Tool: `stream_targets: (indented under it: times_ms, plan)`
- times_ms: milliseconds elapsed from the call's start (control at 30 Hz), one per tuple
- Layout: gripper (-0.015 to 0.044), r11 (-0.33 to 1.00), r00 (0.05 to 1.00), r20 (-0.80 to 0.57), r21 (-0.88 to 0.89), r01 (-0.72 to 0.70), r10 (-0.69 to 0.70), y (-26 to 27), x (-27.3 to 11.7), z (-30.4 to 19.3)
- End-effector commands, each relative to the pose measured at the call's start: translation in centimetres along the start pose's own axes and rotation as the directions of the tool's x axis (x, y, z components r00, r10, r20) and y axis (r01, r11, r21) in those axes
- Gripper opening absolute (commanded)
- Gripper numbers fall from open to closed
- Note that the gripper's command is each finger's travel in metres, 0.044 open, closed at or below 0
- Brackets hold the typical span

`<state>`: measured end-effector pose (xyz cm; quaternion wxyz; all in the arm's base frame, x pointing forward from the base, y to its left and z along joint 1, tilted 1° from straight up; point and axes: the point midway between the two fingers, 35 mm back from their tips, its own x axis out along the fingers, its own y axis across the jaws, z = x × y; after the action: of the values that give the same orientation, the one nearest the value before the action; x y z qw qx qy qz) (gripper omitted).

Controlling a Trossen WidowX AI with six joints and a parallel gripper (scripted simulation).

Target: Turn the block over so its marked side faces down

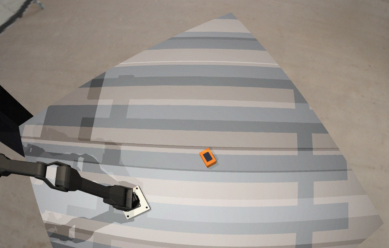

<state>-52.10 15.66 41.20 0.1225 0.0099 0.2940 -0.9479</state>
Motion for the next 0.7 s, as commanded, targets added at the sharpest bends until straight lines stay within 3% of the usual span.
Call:
stream_targets:
  times_ms: [0,300,667]
  plan:
    - [0.0426,1.000,1.000,-0.005,0.004,0.004,-0.004,-0.2,-0.1,-0.2]
    - [0.0440,0.956,0.943,-0.273,0.168,0.242,-0.190,-7.4,-8.9,-10.0]
    - [0.0440,0.751,0.728,-0.597,0.297,0.589,-0.335,-12.0,-25.1,-20.7]
